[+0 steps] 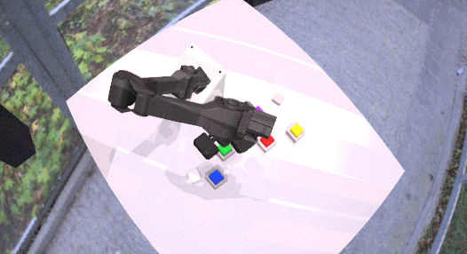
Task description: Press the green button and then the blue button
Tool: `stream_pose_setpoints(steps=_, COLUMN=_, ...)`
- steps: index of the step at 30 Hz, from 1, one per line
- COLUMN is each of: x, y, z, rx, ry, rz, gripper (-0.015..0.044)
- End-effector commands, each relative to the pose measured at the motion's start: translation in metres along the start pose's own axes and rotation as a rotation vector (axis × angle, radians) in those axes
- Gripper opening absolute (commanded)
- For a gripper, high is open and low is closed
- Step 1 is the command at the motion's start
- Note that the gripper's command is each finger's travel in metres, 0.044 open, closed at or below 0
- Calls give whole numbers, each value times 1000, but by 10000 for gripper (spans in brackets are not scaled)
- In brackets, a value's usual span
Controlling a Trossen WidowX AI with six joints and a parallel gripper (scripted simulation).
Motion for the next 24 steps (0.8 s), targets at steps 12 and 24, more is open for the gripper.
stream_pose_setpoints(steps=12, x=31, y=-34, z=-37, rx=20, ry=14, rz=-16, gripper=20)
stream_pose_setpoints(steps=24, x=55, y=-33, z=-81, rx=7, ry=17, rz=-17, gripper=20)
Point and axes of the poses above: the point midway between the two fingers, 35 mm back from their tips, its own y axis out along the fingers, its own z axis across the jaws, x = y × z, the point moved 10 cm from there along -y, back along the fingers, and after that the axes turned 1 degree about y, right-handed, at the moved point
